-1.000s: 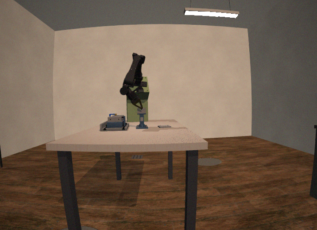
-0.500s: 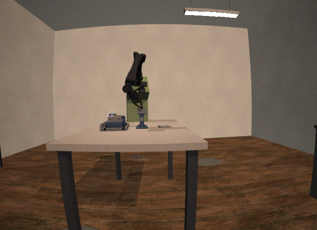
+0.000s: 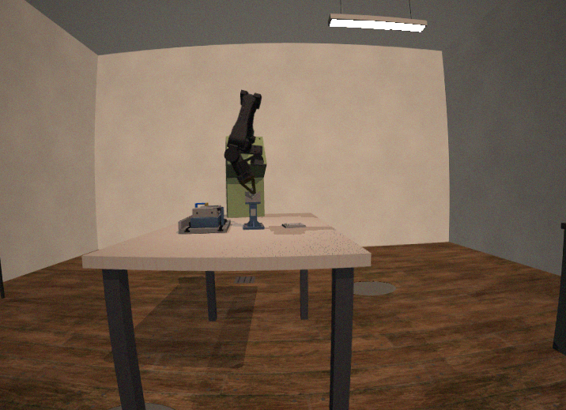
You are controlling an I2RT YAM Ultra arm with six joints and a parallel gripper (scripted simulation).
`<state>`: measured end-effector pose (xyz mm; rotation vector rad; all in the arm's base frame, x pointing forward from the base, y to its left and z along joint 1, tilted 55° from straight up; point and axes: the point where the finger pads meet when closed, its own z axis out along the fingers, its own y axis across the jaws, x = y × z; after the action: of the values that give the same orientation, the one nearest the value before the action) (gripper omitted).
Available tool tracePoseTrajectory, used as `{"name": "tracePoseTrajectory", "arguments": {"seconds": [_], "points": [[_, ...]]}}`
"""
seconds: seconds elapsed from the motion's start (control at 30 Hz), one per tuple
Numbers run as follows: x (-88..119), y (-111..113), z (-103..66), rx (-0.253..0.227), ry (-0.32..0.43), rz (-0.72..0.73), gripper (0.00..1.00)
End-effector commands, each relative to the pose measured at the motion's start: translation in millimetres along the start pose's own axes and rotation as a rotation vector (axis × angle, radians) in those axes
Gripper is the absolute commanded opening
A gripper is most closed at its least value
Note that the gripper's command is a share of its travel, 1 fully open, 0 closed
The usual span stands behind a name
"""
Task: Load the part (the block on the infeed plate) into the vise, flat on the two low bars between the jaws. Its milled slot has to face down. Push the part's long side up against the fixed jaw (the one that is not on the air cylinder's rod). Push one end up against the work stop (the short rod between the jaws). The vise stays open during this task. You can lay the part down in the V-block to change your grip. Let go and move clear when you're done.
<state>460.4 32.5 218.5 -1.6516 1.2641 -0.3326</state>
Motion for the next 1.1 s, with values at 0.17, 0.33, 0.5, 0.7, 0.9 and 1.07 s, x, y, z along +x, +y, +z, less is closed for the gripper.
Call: {"name": "tracePoseTrajectory", "arguments": {"seconds": [0.17, 0.33, 0.5, 0.7, 0.9, 1.07], "points": [[-1.2, -2.8, -4.4, 0.018, 0.08, 0.001, 0.81], [-1.2, -2.8, -4.5, 0.019, 0.132, 0.002, 0.81], [-1.2, -2.9, -4.5, 0.019, 0.186, 0.003, 0.81], [-1.1, -2.9, -4.3, 0.017, 0.229, 0.005, 0.81], [-1.2, -0.8, -4.6, 0.012, 0.296, 0.008, 0.81], [-0.4, 3.6, -3.6, -0.003, 0.352, 0.016, 0.81]]}}
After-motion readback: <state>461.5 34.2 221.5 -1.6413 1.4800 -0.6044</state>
